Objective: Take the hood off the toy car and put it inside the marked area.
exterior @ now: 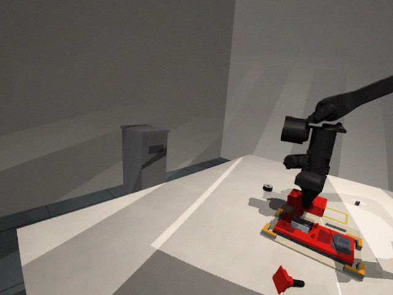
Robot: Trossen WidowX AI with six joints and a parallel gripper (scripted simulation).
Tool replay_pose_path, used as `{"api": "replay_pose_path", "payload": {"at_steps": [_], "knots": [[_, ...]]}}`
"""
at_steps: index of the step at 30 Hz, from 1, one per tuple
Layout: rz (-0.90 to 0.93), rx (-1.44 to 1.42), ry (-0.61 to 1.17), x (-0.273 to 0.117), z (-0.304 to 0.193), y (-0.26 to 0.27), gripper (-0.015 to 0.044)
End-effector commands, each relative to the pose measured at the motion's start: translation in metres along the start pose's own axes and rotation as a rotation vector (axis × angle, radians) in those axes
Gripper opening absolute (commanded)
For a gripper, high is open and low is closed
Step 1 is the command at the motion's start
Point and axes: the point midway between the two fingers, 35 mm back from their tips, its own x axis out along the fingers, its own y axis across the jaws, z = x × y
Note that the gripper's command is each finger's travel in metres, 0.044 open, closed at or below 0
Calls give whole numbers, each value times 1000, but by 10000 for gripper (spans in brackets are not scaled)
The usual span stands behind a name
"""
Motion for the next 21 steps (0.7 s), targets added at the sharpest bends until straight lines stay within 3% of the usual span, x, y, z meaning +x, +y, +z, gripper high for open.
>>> {"api": "replay_pose_path", "payload": {"at_steps": [1,21], "knots": [[-2,5,7,2,1,-15,0],[-11,5,5,-3,-1,-114,0]]}}
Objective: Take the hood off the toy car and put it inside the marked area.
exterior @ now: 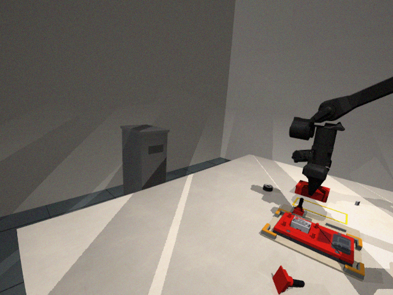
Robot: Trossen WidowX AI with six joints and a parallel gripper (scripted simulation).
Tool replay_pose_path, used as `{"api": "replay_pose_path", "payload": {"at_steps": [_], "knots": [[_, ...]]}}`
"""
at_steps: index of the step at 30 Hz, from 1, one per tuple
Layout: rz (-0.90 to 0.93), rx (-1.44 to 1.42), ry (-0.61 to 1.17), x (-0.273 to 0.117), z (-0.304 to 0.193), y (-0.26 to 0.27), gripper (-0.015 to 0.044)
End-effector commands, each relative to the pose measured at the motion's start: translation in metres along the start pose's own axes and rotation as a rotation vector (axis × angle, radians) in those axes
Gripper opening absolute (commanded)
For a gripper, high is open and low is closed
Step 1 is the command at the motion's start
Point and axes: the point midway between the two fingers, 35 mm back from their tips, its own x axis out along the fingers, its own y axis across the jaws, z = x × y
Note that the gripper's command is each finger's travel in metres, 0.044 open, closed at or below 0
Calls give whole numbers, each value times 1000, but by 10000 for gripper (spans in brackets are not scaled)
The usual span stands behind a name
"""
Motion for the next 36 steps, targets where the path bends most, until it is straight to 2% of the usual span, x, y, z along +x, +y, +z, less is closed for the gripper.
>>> {"api": "replay_pose_path", "payload": {"at_steps": [1,22,36], "knots": [[-2,-1,-3,-2,-3,-18,0],[-12,0,-1,-6,-34,-109,0],[-13,0,-1,2,-34,-112,0]]}}
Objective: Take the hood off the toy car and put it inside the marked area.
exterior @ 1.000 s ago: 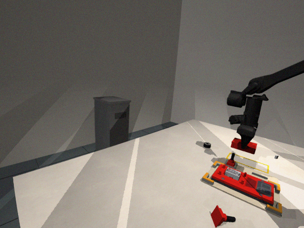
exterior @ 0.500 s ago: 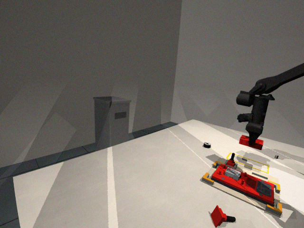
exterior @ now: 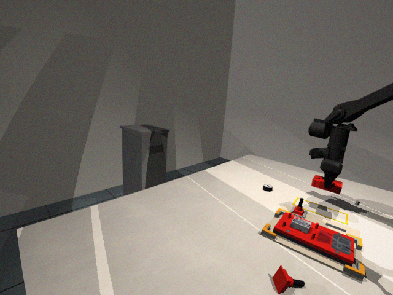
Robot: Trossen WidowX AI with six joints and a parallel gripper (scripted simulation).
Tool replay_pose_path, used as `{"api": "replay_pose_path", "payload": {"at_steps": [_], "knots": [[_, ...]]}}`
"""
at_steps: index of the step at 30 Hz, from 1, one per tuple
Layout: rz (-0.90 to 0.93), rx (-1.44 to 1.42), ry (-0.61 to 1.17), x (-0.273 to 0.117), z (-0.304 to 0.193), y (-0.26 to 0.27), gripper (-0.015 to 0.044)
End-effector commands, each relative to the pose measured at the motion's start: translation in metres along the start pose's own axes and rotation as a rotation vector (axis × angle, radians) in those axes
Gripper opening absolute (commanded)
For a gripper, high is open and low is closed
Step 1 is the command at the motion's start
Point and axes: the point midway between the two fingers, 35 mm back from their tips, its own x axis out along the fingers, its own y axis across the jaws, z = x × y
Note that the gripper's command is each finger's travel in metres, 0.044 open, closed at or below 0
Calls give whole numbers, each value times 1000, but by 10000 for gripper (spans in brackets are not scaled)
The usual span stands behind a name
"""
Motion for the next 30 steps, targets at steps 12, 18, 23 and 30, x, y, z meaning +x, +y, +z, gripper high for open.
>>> {"api": "replay_pose_path", "payload": {"at_steps": [12,18,23,30], "knots": [[-2,-3,2,13,0,-1,0],[-2,-3,2,17,1,-1,0],[-2,-3,2,22,1,-1,0],[-2,-3,2,27,1,-1,0]]}}
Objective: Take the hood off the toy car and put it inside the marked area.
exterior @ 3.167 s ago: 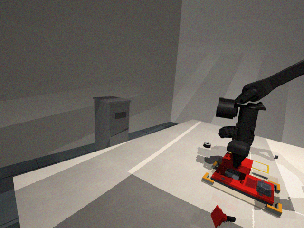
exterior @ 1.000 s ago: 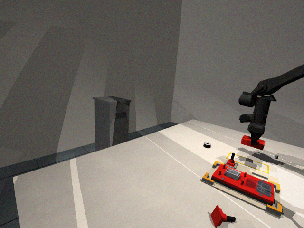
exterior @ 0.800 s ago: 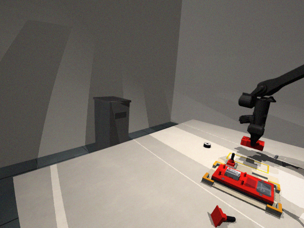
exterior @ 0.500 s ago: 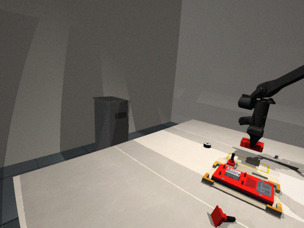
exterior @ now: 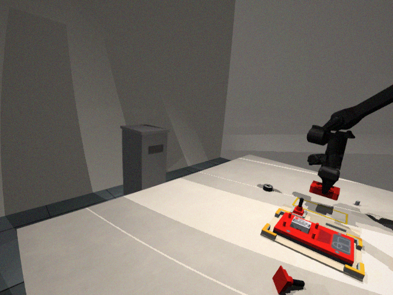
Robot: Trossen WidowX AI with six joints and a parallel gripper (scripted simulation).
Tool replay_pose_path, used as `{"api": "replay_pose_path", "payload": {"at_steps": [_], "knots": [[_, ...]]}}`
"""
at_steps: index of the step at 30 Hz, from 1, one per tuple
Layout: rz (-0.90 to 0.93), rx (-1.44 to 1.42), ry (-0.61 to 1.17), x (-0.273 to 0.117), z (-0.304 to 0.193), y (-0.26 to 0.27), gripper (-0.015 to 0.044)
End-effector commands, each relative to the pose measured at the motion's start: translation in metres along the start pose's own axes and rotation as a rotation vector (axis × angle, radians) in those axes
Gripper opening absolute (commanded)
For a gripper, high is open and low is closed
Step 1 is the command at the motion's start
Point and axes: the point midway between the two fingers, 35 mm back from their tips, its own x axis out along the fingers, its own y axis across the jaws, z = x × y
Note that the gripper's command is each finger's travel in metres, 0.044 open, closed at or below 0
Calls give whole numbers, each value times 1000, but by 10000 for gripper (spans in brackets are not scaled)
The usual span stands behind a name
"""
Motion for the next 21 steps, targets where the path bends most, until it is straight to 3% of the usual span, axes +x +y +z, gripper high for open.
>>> {"api": "replay_pose_path", "payload": {"at_steps": [1,21], "knots": [[-2,-3,2,4,-1,0,0],[-2,-3,3,20,-1,0,0]]}}
